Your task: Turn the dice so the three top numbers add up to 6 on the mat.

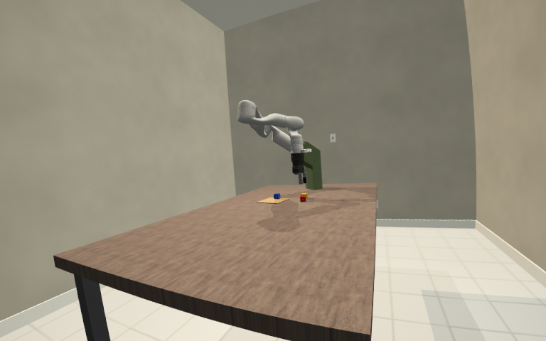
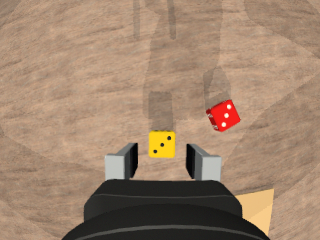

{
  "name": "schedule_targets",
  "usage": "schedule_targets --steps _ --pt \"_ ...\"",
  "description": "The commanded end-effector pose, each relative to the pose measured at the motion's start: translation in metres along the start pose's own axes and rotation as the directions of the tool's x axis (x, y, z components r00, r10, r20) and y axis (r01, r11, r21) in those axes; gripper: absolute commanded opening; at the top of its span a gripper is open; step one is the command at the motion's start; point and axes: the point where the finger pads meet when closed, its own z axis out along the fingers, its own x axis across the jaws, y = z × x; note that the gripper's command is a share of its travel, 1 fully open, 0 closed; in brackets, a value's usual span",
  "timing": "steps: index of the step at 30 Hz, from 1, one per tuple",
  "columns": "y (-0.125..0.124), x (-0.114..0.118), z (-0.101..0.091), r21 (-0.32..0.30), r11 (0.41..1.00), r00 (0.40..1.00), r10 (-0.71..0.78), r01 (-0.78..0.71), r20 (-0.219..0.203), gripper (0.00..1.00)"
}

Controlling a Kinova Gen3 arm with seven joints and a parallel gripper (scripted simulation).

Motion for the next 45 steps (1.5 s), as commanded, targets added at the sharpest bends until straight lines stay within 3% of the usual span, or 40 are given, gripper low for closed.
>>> schedule_targets --steps 1,45 --pt "-0.001 0.000 -0.001 0.001 1.000 1.000 0.000 0.000 -0.001 0.87" --pt "-0.001 0.000 0.010 0.001 1.000 1.000 0.000 0.000 0.000 0.87"
